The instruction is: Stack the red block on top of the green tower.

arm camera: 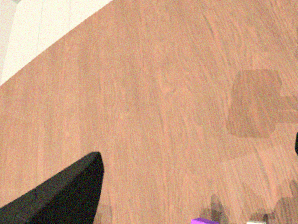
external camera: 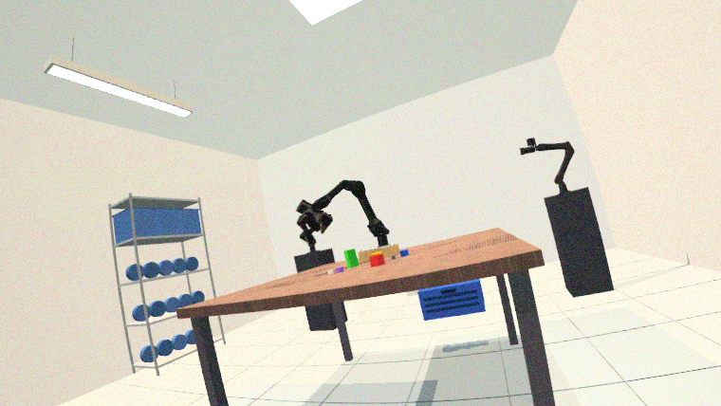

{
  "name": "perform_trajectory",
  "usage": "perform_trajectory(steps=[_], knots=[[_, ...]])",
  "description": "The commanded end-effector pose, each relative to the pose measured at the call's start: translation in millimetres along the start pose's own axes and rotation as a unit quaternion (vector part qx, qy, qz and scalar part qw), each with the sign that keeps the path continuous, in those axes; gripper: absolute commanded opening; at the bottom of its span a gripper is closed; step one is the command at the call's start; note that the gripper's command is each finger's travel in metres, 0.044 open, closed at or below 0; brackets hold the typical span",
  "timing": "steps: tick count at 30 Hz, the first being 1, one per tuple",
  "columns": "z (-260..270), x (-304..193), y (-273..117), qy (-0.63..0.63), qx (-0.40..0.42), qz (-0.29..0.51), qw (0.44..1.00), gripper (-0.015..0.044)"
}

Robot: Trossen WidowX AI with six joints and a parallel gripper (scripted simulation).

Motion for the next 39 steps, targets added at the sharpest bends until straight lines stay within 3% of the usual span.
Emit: perform_trajectory(steps=[1, 16, 29, 39], knots=[[23, 3, 19, 0.021, -0.005, 0.043, 0.999, 0.044], [144, -13, 85, 0.064, -0.083, 0.234, 0.967, 0.044], [250, -58, 103, 0.029, -0.203, 0.337, 0.919, 0.044], [253, -71, 113, 0.024, -0.214, 0.342, 0.915, 0.044]])
Point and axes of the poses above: the point midway between the two fingers, 35 mm back from their tips, its own y axis out along the fingers, its own z axis across the jaws, x = y × z, the point moved 9 cm from there along -y, back along the fingers, and after that the axes turned 2 degrees about -y, right-handed, at the moved point
